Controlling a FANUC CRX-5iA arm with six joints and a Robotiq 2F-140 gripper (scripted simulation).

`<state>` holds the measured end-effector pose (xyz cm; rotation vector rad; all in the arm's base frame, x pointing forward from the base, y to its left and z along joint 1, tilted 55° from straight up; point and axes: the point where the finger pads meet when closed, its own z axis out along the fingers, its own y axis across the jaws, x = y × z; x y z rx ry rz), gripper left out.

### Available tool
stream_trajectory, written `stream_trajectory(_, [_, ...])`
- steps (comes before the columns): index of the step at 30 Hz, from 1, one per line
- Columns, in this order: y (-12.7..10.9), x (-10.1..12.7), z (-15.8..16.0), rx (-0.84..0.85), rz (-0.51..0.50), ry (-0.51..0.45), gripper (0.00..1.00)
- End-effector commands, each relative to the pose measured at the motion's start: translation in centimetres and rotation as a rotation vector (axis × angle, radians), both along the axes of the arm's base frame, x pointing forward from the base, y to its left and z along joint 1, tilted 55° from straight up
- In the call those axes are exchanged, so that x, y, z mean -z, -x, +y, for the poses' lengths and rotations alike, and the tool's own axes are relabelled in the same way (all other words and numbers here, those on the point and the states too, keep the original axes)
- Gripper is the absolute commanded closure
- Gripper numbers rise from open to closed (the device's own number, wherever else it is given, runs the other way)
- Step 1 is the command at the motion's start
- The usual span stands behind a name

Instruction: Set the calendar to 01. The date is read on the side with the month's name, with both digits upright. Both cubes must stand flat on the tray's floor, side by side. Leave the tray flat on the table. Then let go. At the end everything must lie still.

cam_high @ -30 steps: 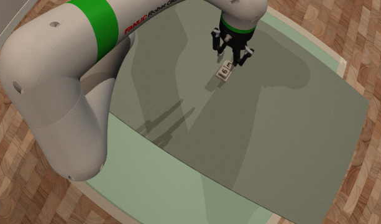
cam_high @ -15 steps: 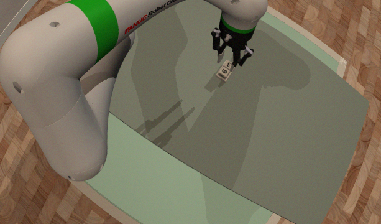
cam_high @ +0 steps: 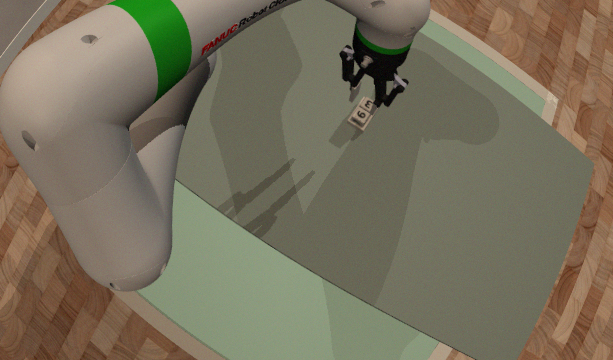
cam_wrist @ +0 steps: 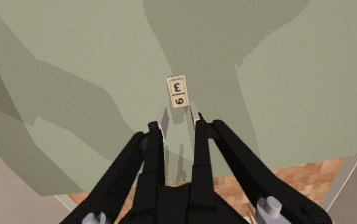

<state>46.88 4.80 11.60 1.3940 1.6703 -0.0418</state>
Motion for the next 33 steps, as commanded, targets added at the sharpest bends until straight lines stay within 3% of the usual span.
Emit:
stream_trajectory(1, [-0.2,0.1,-0.1,-0.001,0.001,-0.001,0.72])
stream_trajectory(33, [-2.7,2.3,-2.3,-0.001,0.001,-0.001,0.72])
